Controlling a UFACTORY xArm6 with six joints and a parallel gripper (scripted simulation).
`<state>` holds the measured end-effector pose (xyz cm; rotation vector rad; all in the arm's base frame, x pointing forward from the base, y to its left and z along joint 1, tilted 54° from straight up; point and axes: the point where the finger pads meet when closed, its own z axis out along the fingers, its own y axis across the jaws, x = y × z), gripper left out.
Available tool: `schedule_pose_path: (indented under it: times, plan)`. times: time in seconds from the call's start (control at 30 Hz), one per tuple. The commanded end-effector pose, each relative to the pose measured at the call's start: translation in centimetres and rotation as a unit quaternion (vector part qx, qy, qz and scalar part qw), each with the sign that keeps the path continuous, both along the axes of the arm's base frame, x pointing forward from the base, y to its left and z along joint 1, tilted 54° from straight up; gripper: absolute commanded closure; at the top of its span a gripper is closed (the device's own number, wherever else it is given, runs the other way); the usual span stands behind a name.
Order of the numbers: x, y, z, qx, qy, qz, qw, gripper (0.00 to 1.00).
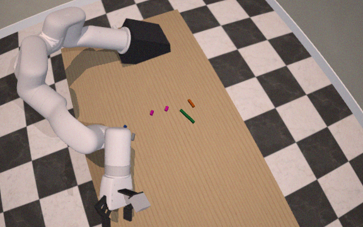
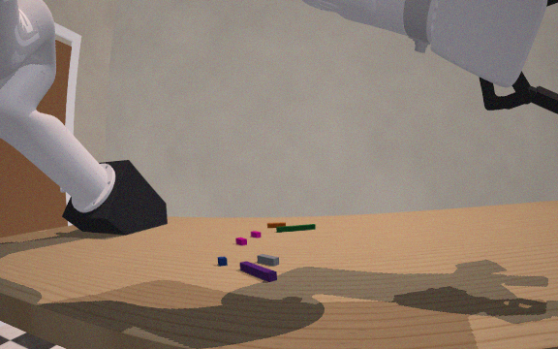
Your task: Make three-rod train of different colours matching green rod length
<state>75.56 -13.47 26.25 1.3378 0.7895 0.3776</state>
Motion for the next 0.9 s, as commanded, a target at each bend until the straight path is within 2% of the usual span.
schedule_pose_path:
  times: [0.0, 0.03, 0.17, 0.5, 0.57, 0.6, 0.87]
  plan:
    - [-1.7, 0.9, -1.9, 0.040, 0.000, -0.009, 0.999, 0.00]
    - [-3.1, 1.6, -4.0, 0.074, 0.002, -0.021, 0.997, 0.00]
    - [-4.9, 2.3, -6.4, 0.111, 0.004, -0.038, 0.993, 0.00]
    - [-11.0, 4.3, -12.9, 0.207, 0.009, -0.101, 0.973, 0.00]
    - [-11.0, 4.3, -12.9, 0.207, 0.009, -0.101, 0.973, 0.00]
    - [-13.0, 4.9, -14.6, 0.231, 0.010, -0.121, 0.965, 0.00]
    - [-18.6, 6.1, -18.6, 0.281, 0.010, -0.179, 0.943, 0.00]
